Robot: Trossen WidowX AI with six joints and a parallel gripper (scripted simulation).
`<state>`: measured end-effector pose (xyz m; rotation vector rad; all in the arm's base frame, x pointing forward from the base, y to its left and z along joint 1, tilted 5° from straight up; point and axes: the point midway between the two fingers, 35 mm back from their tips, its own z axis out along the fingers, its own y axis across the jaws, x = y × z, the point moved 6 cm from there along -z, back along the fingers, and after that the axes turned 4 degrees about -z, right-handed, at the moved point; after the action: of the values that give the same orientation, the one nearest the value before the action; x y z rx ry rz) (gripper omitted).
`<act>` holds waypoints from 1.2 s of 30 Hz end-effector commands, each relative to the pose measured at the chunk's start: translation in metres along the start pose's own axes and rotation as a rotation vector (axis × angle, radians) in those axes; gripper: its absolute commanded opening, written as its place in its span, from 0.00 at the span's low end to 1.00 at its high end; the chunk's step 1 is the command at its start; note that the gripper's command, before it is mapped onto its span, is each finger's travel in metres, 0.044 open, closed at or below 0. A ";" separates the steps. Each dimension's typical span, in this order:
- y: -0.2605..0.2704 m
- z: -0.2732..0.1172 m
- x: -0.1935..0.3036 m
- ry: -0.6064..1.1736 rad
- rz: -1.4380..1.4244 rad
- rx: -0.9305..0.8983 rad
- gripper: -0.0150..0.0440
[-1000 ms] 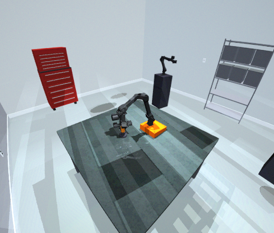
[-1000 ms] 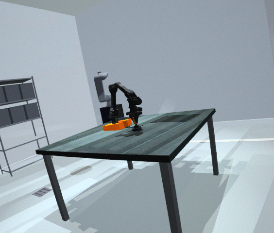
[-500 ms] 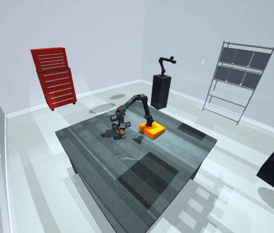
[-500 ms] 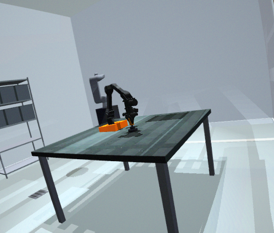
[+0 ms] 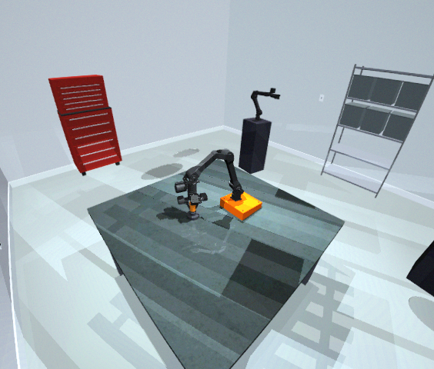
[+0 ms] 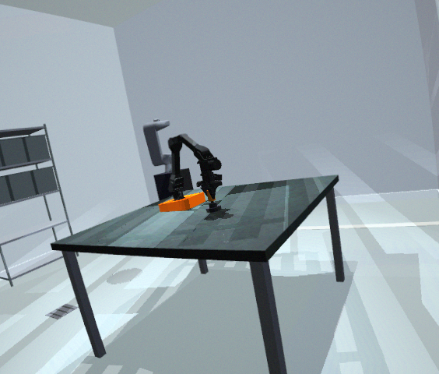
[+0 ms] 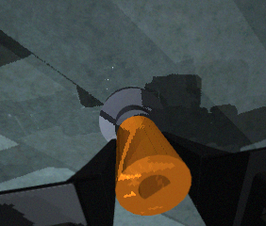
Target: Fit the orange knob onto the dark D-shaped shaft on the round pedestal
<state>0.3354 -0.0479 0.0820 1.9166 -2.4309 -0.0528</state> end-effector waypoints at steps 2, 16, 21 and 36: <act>0.000 0.004 0.000 -0.002 0.005 0.000 0.25; 0.001 0.013 0.000 0.001 0.001 0.001 0.25; 0.001 0.013 0.000 0.001 0.001 0.001 0.25; 0.001 0.013 0.000 0.001 0.001 0.001 0.88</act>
<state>0.3340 -0.0479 0.0692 1.9158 -2.4316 -0.0506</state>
